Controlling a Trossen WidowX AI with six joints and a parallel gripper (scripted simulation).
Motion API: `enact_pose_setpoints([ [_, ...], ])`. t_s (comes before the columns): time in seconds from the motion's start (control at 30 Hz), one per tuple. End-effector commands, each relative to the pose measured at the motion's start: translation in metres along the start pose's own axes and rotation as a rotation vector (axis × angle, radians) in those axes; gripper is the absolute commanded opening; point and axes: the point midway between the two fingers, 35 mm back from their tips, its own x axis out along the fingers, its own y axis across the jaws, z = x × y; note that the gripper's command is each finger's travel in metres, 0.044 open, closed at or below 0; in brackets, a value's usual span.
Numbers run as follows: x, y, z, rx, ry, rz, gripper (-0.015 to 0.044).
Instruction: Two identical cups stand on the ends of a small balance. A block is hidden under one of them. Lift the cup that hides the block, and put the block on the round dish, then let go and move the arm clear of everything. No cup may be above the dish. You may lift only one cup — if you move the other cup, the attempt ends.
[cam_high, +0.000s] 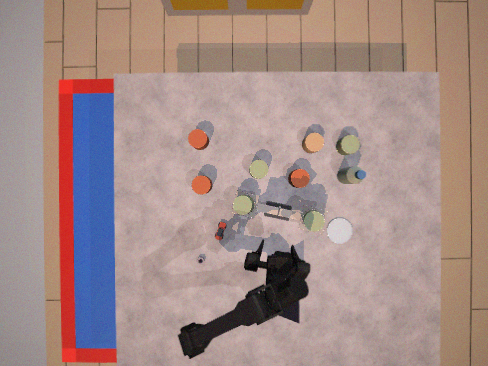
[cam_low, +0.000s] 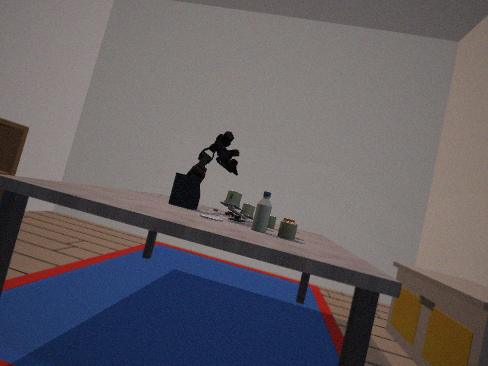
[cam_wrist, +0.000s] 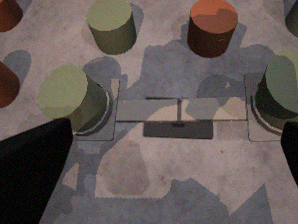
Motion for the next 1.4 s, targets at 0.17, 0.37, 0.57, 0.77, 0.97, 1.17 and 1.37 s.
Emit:
enact_pose_setpoints([
  [0.17, -0.006, -0.008, -0.011, -0.023, -0.001, -0.019, 0.0440],
  [0.37, 0.004, 0.002, -0.001, -0.173, 0.078, 0.013, 0.0440],
  [0.57, 0.017, 0.013, 0.005, -0.328, 0.166, 0.041, 0.0440],
  [0.77, 0.030, 0.024, 0.010, -0.464, 0.242, 0.073, 0.0440],
  [0.97, 0.046, 0.036, 0.013, -0.597, 0.314, 0.115, 0.0440],
  [1.17, 0.062, 0.049, 0.016, -0.734, 0.379, 0.172, 0.0440],
  [1.37, 0.079, 0.064, 0.017, -0.875, 0.437, 0.241, 0.0440],
])
